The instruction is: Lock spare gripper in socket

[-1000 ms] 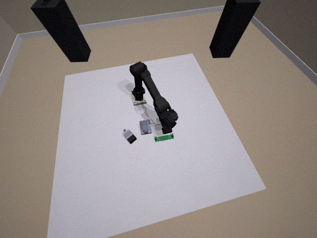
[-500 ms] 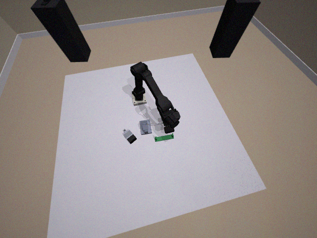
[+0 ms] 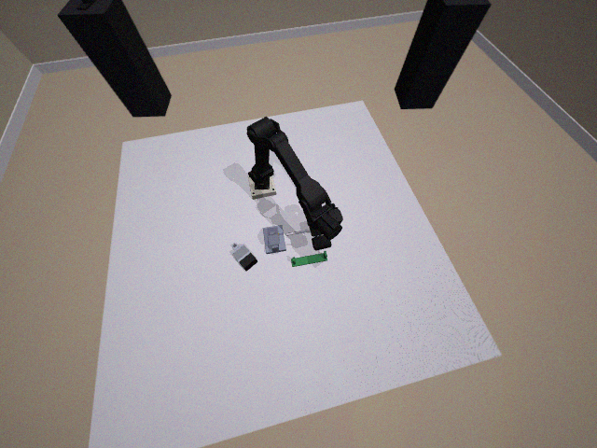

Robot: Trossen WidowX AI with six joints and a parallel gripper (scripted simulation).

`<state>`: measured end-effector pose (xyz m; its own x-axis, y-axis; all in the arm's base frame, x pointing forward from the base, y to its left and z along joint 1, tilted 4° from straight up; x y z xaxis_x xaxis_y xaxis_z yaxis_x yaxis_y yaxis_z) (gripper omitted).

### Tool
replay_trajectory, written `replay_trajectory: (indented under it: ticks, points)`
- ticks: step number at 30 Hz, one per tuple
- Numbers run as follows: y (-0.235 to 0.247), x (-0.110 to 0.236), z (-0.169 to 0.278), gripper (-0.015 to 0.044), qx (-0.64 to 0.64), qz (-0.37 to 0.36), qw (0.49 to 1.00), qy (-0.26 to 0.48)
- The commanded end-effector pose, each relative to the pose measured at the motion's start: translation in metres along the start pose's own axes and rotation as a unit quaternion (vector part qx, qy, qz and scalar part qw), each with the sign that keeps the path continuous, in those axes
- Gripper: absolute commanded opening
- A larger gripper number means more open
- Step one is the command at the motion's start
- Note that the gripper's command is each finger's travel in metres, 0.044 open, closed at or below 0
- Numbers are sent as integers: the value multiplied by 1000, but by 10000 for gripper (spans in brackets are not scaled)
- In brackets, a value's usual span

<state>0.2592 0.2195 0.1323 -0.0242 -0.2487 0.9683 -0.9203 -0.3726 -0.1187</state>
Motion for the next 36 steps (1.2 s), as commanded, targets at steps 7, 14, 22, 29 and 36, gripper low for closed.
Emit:
replay_trajectory:
  ticks: [7, 14, 22, 29, 36]
  points:
    - [1, 15, -3, 0, -1, -5, 1000, 1]
    - [2, 14, -2, 0, -3, -17, 1000, 4]
    - [-5, 16, -5, 0, -3, -16, 1000, 4]
    - [-26, 18, -12, 0, -3, -15, 1000, 4]
    - [-46, 20, -18, 0, -3, -14, 1000, 4]
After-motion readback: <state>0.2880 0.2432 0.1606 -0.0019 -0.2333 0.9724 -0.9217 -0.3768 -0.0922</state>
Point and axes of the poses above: the point midway between the two fingers, 35 mm back from their tips, its own x axis back along the fingers, its own y axis across the jaws, z = x × y, the point moved 3 cm from there along x, back along the fingers, and after that the axes turned 14 degrees about x, right-handed, at the moved point
